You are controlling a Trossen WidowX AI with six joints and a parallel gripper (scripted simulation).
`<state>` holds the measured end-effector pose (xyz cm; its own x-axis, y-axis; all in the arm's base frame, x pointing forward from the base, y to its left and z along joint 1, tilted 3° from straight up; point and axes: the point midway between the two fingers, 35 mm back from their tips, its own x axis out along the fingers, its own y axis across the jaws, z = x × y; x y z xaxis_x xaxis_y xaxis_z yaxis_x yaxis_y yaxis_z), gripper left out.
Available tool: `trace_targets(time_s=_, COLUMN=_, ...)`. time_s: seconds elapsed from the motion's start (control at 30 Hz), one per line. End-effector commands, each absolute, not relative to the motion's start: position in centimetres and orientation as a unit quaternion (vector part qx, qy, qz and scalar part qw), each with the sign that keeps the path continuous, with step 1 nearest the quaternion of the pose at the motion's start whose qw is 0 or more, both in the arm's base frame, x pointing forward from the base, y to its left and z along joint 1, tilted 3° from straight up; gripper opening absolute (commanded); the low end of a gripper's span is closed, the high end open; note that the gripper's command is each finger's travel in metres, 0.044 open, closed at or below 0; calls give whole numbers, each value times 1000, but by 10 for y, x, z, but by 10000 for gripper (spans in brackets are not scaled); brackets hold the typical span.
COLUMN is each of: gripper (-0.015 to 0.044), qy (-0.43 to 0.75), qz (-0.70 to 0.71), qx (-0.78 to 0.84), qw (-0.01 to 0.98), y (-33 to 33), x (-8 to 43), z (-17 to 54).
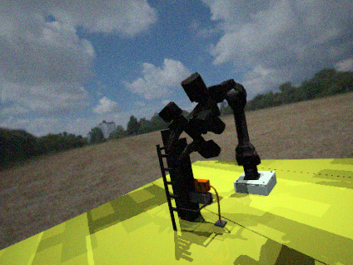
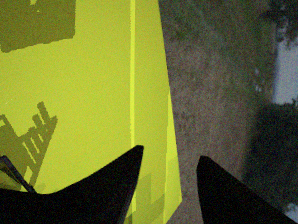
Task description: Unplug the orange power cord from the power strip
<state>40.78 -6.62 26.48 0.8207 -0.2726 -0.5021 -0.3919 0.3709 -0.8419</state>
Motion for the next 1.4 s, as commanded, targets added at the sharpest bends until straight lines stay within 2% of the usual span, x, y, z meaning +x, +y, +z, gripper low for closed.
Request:
trace_targets(time_s=0.0, gripper=160, qy=434, qz=228, qx=-555, qw=672, y=-63, x=365, z=191)
trace_targets(time_s=0.27, gripper=160, qy=530, qz=426, qx=-478, qw=556, y=-51, x=291, z=149)
trace_targets(time_s=1.37, gripper=160, qy=532, qz=430, qx=-477, qw=552, y=-80, x=285, z=149)
